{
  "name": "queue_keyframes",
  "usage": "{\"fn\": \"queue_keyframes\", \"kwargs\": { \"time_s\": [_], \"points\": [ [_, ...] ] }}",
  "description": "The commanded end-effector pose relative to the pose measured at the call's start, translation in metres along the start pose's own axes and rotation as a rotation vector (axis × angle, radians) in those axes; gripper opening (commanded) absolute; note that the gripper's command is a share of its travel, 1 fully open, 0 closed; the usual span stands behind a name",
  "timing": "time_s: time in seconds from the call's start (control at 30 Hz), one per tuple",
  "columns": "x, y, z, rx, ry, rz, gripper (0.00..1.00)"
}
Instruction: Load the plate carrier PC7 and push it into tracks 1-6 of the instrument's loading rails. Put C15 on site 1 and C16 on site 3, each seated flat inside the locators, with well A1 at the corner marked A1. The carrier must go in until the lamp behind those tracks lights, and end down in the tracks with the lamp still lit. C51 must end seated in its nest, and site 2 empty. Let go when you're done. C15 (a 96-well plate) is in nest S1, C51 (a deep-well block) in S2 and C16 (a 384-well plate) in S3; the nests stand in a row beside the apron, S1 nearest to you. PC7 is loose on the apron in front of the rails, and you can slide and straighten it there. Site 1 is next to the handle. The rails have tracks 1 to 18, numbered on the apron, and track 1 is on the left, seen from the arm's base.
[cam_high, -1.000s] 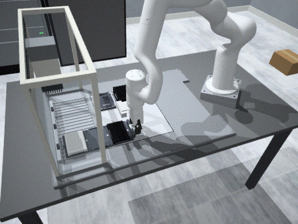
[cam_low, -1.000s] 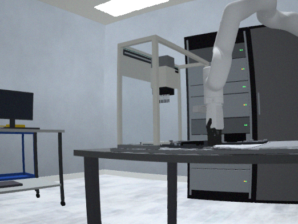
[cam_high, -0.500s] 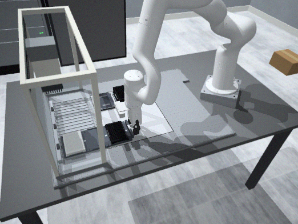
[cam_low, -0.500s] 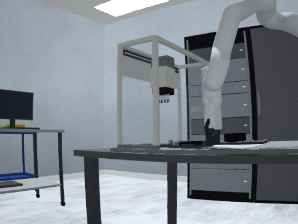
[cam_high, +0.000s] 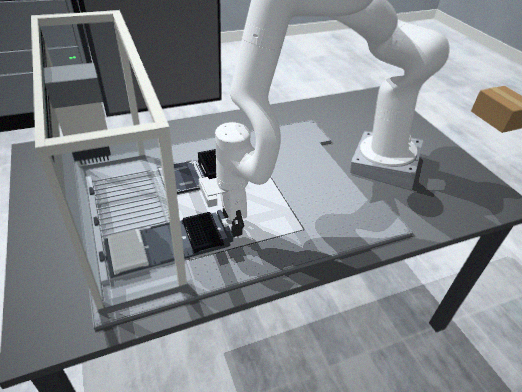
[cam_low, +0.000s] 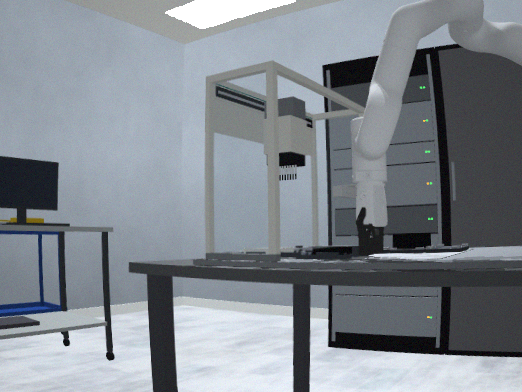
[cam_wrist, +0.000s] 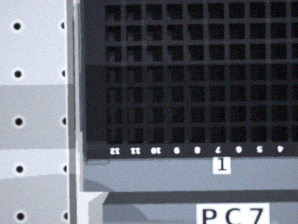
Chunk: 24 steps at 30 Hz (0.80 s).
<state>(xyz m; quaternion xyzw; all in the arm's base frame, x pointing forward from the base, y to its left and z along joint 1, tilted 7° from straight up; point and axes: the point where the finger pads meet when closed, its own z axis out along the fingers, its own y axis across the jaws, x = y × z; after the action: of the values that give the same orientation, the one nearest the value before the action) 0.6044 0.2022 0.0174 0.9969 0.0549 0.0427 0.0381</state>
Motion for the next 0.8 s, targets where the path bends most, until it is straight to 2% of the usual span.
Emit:
{"fn": "queue_keyframes", "kwargs": {
  "time_s": [0.0,0.77],
  "points": [
    [0.0020,-0.0002,-0.0009,0.001,0.002,0.000,0.82],
    [0.0077,-0.0002,-0.0009,0.001,0.002,0.000,0.82]
  ]
}}
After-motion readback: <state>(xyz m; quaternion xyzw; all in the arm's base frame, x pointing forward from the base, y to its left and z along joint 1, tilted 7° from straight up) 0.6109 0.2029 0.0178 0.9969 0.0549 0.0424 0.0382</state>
